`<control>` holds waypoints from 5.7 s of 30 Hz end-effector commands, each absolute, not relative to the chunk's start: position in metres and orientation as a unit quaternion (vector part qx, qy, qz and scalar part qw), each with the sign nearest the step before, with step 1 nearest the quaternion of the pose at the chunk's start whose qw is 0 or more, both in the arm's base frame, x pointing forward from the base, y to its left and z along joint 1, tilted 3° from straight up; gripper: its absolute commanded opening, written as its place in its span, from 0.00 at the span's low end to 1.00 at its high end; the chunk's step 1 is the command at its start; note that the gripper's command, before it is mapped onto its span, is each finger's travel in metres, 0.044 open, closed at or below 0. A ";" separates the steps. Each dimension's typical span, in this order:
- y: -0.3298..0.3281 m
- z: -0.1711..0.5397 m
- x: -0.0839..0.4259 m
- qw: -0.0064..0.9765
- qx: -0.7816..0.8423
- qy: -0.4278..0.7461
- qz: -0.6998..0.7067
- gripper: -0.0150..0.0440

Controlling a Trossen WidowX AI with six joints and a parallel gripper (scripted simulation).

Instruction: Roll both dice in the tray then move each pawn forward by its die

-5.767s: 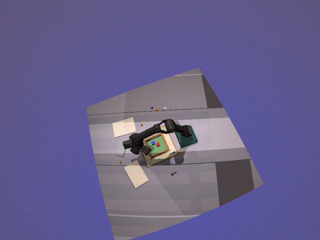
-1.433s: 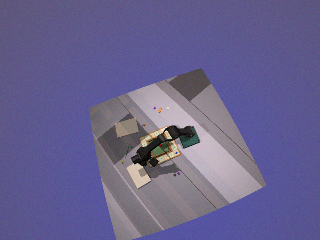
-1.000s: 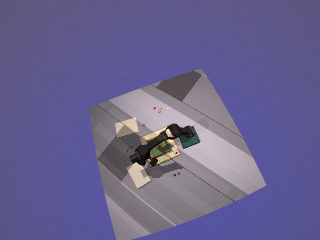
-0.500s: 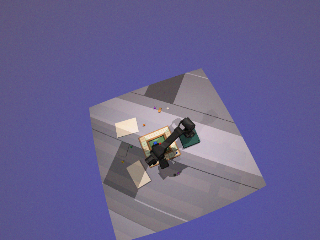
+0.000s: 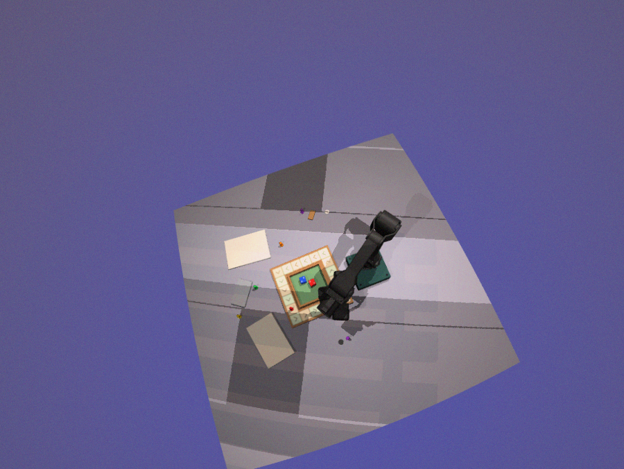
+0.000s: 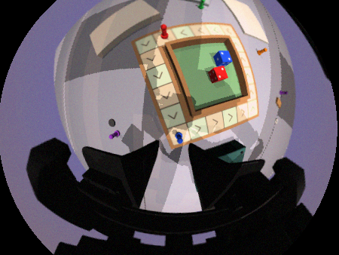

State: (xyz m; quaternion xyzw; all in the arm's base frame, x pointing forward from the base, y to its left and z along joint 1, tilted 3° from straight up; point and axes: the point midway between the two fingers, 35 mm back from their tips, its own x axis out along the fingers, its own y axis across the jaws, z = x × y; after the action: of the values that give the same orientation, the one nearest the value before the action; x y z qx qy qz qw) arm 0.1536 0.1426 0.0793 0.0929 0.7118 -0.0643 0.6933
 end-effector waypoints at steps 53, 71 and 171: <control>0.134 0.015 0.135 0.686 0.120 0.712 -0.095 0.27; 0.141 0.075 0.144 0.688 0.115 0.711 -0.089 0.25; 0.041 0.065 0.159 0.687 0.117 0.711 -0.098 1.00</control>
State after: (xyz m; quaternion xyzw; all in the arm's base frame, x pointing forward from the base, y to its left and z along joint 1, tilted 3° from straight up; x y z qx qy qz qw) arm 0.1591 0.0423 0.0474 0.1201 0.7110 -0.0985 0.6858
